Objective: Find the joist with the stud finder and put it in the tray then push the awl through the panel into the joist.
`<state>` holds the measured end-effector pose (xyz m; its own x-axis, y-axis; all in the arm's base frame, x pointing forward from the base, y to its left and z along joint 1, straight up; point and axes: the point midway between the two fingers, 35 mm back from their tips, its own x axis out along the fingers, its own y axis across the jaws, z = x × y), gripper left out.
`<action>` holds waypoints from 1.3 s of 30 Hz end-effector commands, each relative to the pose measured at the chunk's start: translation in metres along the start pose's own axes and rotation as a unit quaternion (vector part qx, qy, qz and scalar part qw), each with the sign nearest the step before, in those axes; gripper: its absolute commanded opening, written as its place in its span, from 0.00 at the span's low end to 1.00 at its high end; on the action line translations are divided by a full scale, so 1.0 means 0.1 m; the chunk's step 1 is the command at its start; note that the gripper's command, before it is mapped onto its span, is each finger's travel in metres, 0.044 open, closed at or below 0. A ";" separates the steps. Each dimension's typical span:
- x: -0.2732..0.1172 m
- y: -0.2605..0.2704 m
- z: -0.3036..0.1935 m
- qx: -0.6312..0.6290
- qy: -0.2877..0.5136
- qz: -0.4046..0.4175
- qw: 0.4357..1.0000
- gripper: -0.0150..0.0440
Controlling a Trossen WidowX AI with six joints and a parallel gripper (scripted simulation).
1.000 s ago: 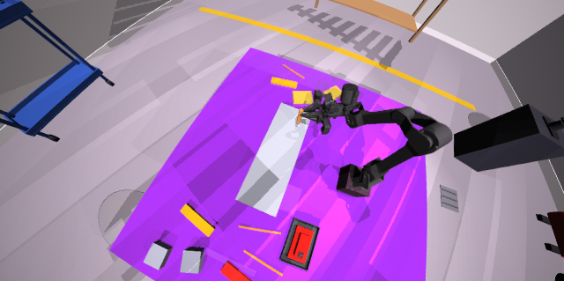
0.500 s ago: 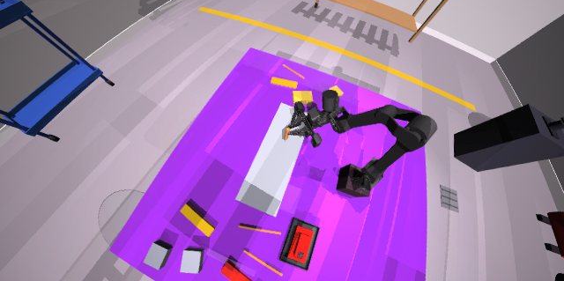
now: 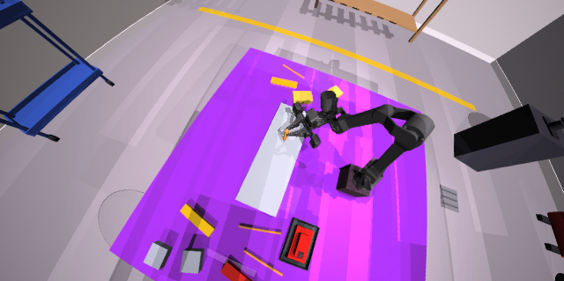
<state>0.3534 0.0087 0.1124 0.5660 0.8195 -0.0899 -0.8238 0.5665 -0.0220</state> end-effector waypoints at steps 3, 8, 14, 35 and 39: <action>0.01 0.00 -0.03 -0.004 -0.001 0.002 1.000 0.25; 0.01 0.00 -0.06 -0.004 -0.001 0.002 1.000 0.25; 0.01 0.00 -0.09 -0.004 -0.001 0.002 1.000 0.25; 0.02 0.00 -0.21 -0.004 -0.001 0.003 1.000 0.25; 0.03 0.00 -0.23 -0.004 -0.001 0.003 1.000 0.25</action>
<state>0.3554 0.0079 0.0914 0.5657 0.8198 -0.0891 -0.8241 0.5659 -0.0253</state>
